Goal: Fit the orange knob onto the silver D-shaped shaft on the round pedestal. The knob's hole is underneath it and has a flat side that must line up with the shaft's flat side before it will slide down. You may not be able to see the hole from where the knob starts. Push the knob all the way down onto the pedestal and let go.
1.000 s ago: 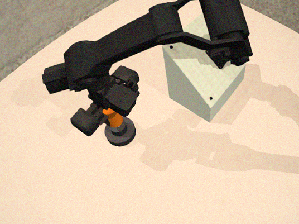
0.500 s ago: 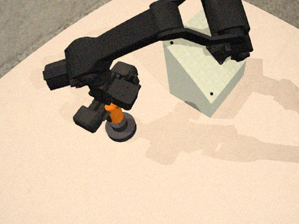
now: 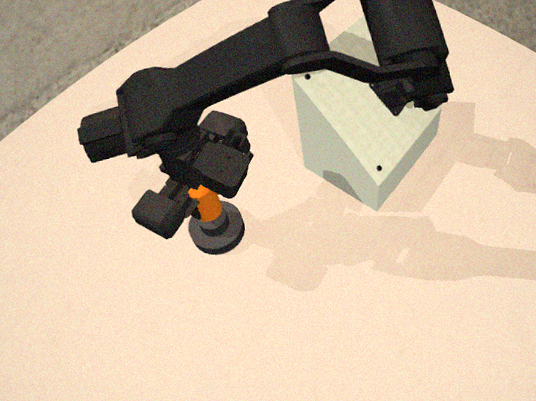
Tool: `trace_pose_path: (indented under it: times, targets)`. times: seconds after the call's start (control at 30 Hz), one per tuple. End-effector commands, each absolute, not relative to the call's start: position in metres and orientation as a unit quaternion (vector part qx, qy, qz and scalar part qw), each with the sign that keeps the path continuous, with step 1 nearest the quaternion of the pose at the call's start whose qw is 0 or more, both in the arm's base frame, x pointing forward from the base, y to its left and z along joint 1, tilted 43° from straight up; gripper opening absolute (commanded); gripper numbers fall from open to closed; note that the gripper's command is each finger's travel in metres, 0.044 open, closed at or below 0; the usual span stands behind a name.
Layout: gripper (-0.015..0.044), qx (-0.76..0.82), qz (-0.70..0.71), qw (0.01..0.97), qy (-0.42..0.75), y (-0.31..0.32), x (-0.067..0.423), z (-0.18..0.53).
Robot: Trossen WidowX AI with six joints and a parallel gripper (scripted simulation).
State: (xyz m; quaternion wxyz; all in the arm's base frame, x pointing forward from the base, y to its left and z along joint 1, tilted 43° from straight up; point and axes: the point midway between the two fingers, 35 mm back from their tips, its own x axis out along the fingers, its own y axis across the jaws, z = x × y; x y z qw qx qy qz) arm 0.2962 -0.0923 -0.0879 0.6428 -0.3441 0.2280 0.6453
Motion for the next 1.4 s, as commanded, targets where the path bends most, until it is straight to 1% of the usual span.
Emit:
trace_pose_path:
  times: [0.0, 0.17, 0.37, 1.27, 1.37]
  targets:
    - [0.0000, -0.345, 0.645, 0.643, 0.227, -0.0938, 0.2971, -0.0865]
    - [0.0000, -0.353, 0.648, 0.638, 0.219, -0.0951, 0.2981, -0.0848]
    - [0.0000, -0.410, 0.665, 0.603, 0.159, -0.0944, 0.2981, -0.0862]
    - [0.0000, -0.410, 0.665, 0.603, 0.159, -0.0951, 0.2977, -0.0849]
    - [0.0000, -0.427, 0.669, 0.592, 0.141, -0.0953, 0.2979, -0.0848]
